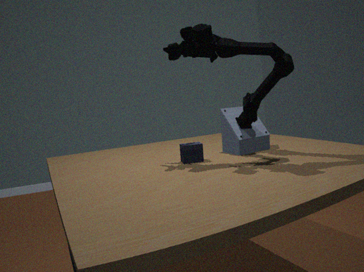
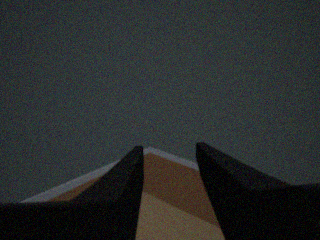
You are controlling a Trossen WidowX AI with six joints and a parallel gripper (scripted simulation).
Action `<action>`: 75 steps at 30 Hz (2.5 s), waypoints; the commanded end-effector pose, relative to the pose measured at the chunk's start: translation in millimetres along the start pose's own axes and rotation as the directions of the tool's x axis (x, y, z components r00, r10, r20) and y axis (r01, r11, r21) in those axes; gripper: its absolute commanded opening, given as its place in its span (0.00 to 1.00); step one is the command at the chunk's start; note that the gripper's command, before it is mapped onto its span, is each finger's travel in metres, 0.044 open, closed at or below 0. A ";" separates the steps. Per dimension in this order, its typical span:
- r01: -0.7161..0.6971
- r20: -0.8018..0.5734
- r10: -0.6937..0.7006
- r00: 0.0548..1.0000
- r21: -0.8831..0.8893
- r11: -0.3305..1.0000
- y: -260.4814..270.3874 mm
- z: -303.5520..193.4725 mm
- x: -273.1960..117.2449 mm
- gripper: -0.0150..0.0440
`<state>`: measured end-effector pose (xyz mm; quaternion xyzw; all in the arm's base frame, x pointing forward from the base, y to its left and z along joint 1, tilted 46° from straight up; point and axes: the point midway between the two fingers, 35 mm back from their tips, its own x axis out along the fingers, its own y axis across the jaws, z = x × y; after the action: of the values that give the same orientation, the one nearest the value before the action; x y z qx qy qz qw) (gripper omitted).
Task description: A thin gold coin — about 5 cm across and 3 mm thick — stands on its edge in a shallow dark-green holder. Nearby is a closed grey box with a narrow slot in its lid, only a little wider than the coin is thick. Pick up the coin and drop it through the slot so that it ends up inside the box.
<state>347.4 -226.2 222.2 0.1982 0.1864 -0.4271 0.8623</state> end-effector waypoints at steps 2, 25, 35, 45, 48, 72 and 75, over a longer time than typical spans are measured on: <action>-0.067 -0.313 -0.004 0.950 -0.215 0.974 -9.2 -76.1 39.5 0.53; -0.599 -0.963 0.217 -0.161 0.270 0.754 -65.2 -346.5 -4.4 0.53; -0.599 -0.963 0.217 -0.162 0.271 0.753 -57.7 -380.6 -9.2 0.53; -0.599 -0.962 0.218 -0.163 0.272 0.753 -54.9 -395.9 -14.4 0.53; -0.599 -0.962 0.218 -0.162 0.271 0.753 -53.6 -400.4 -14.9 0.53; -0.599 -0.962 0.219 -0.163 0.273 0.753 -44.0 -437.4 -21.2 0.53; -0.599 -0.962 0.219 -0.164 0.273 0.753 -43.0 -441.8 -22.3 0.53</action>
<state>233.8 -18.5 -148.0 0.3586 0.7089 0.1720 0.5825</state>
